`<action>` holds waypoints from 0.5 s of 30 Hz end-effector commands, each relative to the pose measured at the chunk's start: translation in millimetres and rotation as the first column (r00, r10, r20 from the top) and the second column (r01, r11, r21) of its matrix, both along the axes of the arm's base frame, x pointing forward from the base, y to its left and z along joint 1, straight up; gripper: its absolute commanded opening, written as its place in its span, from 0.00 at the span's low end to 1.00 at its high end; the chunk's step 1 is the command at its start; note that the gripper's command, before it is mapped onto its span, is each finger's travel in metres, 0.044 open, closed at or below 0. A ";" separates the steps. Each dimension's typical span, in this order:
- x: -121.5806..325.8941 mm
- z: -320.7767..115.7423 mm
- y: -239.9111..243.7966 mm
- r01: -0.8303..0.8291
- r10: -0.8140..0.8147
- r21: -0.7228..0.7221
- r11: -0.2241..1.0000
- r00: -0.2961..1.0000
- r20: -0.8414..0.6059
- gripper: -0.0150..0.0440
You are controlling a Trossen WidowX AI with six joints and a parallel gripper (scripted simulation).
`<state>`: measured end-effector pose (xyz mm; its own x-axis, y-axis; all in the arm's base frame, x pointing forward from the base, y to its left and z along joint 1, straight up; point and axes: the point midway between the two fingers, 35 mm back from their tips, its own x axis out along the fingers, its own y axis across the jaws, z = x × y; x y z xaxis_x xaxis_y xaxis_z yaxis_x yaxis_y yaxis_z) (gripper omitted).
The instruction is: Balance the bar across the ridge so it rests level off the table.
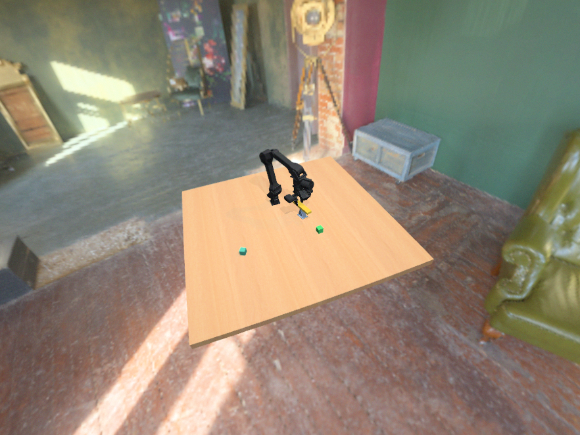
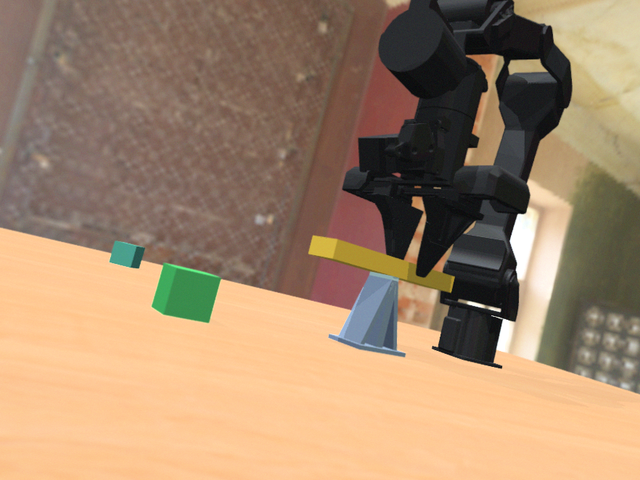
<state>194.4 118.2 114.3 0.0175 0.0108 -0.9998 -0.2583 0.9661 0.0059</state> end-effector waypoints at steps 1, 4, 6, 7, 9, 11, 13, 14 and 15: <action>0.1 -0.3 0.0 0.005 -0.005 0.000 1.000 1.000 0.001 0.25; 0.1 -0.4 0.0 0.005 -0.005 0.000 1.000 1.000 0.001 0.25; 0.1 -0.4 0.0 0.005 -0.005 0.000 1.000 1.000 0.001 0.25; 0.1 -0.4 0.0 0.005 -0.005 0.000 1.000 1.000 0.001 0.25; 0.0 0.0 0.0 0.000 0.000 0.000 1.000 1.000 0.000 0.25; 0.0 0.0 0.0 0.000 0.000 0.000 1.000 1.000 0.000 0.25; 0.0 0.0 0.0 0.000 0.000 0.000 1.000 1.000 0.000 0.25; 0.0 0.0 0.0 0.000 0.000 0.000 1.000 1.000 0.000 0.25; 0.0 0.0 0.0 0.000 0.000 0.000 1.000 1.000 0.000 0.25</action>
